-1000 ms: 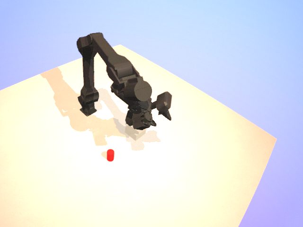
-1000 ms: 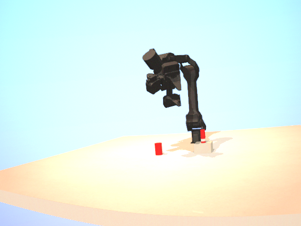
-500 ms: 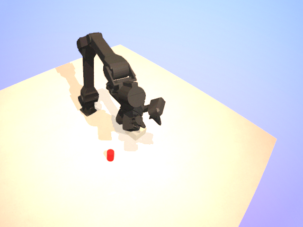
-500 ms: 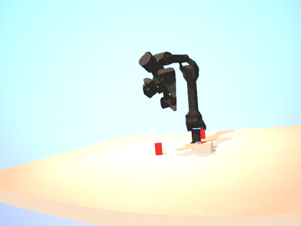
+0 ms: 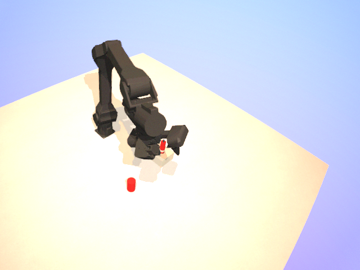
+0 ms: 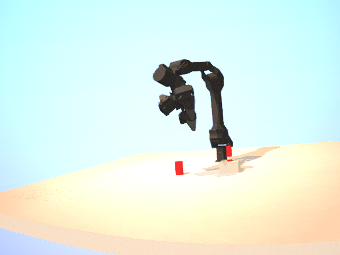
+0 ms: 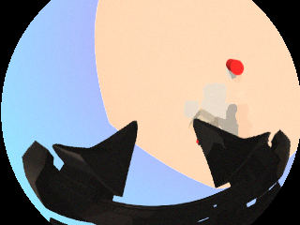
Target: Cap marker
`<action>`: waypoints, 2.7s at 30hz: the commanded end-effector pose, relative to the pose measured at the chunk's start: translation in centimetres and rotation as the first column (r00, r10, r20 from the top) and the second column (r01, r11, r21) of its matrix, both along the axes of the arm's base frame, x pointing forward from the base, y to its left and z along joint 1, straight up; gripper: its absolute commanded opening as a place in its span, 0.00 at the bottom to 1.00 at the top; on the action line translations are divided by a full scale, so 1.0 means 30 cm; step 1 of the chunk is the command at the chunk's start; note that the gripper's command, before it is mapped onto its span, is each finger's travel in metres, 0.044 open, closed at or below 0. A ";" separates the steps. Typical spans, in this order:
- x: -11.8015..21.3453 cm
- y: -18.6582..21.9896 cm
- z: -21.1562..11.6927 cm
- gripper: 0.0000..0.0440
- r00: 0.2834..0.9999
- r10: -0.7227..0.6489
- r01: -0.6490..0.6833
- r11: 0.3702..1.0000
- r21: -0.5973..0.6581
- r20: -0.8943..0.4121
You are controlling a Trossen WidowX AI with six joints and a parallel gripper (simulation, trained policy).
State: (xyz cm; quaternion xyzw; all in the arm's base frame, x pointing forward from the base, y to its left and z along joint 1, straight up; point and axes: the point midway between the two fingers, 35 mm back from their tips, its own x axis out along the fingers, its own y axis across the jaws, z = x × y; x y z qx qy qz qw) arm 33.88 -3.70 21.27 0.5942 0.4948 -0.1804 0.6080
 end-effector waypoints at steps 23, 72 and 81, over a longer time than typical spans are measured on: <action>-0.100 -0.129 -0.139 0.74 0.965 -0.060 0.034 0.994 -0.104 -0.255; -0.166 -0.260 -0.450 0.64 0.843 -0.008 -0.153 0.955 -0.255 -0.538; -0.171 -0.260 -0.506 0.55 0.831 0.027 -0.211 0.939 -0.270 -0.555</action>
